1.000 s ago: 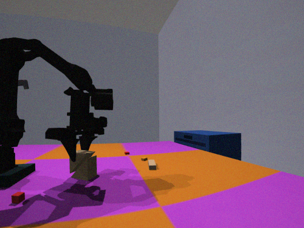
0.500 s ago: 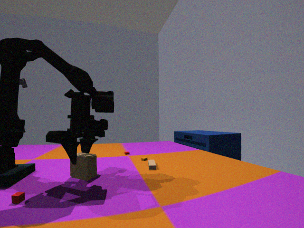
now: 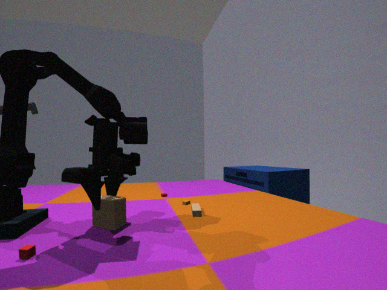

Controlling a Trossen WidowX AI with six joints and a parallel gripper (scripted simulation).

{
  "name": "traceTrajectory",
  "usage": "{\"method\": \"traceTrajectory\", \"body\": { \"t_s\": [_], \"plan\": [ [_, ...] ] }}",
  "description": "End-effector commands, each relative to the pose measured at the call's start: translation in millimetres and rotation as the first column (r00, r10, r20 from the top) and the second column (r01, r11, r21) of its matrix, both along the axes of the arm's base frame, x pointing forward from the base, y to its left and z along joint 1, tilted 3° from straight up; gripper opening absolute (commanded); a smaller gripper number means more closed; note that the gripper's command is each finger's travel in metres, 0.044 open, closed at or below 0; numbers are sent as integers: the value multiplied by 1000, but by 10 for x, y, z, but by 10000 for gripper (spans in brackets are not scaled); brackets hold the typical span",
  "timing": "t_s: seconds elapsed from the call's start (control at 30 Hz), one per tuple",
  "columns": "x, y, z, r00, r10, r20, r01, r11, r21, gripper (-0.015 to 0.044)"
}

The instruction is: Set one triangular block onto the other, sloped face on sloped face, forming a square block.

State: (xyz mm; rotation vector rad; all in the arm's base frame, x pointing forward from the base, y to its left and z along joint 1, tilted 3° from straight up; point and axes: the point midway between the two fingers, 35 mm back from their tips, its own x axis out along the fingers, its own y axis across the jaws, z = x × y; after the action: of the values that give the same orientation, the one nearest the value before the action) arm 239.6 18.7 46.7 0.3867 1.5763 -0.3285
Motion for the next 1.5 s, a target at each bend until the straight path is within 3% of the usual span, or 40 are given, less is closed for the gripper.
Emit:
{"method": "traceTrajectory", "body": {
  "t_s": [0.0,0.6,1.17,1.47],
  "plan": [
    [-1,-2,-10,1000,3,0,-3,1000,0,0],
    [2,-3,-18,1000,4,0,-4,1000,-1,0],
    [5,-2,-13,1000,0,0,0,1000,0,440],
    [10,-2,8,1000,0,0,0,1000,0,440]
  ]
}}
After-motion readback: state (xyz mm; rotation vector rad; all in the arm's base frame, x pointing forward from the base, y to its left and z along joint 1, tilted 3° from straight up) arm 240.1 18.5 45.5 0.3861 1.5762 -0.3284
